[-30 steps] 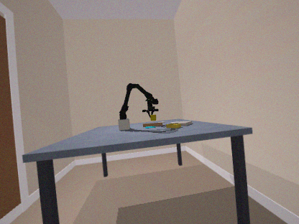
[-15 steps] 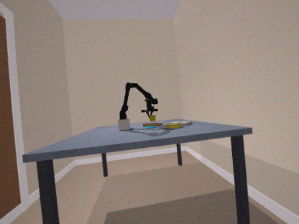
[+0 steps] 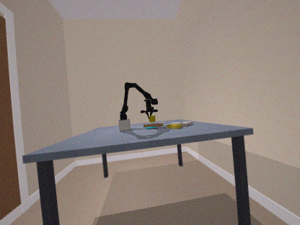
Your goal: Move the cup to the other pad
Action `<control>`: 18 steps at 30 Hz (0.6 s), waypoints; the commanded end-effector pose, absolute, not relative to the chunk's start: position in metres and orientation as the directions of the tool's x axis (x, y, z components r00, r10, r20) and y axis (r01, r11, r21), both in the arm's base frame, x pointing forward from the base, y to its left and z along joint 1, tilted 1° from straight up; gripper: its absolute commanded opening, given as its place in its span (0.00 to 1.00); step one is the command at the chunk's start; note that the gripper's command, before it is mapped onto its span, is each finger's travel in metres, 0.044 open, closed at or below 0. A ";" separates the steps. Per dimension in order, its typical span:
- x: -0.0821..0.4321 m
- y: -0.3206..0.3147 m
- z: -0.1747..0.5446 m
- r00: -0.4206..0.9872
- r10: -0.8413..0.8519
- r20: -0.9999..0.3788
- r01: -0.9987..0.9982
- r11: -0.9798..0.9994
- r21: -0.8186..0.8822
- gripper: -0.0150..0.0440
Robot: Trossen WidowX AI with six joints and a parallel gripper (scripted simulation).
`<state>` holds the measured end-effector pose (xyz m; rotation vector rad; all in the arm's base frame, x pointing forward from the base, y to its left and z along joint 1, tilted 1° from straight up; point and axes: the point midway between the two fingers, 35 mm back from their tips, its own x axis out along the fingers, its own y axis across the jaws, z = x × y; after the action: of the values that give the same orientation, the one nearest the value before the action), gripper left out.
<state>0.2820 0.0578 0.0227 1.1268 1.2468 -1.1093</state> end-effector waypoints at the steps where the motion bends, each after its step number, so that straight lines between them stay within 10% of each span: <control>1: 0.281 0.049 0.026 0.034 -0.002 -0.999 0.992 0.120 0.034 0.25; 18: 0.272 0.013 0.026 0.034 -0.005 -0.999 0.992 0.120 0.033 0.25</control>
<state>0.2719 0.0196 0.0231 1.1248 1.2454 -1.1105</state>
